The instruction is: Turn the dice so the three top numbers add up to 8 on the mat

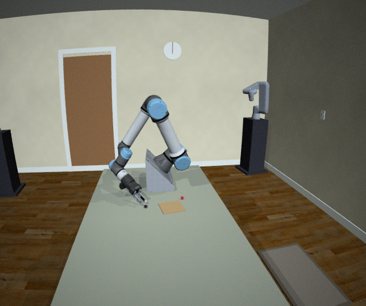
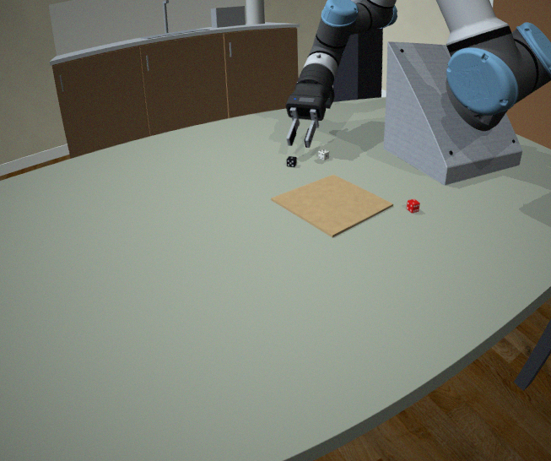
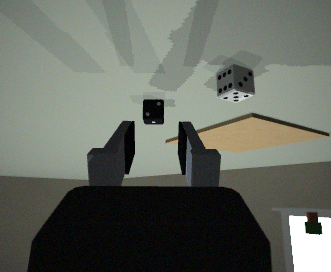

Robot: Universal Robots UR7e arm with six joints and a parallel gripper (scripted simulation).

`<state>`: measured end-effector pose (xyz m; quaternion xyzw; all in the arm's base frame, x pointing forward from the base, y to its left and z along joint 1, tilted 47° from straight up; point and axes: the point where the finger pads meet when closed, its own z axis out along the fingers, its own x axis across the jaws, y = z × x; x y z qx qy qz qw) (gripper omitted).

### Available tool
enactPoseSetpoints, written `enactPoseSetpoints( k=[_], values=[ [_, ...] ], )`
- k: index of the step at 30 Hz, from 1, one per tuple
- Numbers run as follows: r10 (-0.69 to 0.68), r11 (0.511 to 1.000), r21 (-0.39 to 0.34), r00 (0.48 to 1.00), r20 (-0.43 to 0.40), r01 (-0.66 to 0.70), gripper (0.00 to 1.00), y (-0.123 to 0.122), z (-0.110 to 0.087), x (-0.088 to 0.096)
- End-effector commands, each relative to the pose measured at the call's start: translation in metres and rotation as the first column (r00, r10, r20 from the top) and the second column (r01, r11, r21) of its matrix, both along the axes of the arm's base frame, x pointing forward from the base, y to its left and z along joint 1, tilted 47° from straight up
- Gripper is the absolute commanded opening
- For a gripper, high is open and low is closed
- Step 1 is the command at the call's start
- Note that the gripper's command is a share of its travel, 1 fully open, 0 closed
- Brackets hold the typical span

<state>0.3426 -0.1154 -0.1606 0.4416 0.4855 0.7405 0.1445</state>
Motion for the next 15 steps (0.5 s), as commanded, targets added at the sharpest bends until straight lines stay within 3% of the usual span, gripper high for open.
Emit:
enactPoseSetpoints(
  k=[1, 15],
  values=[
    [-0.001, 1.000, -0.005, 1.000, 0.000, 0.001, 0.64, -0.013, 0.009, -0.004],
    [-0.001, 1.000, -0.005, 1.000, 0.000, 0.001, 0.64, -0.043, 0.038, -0.012]
  ],
)
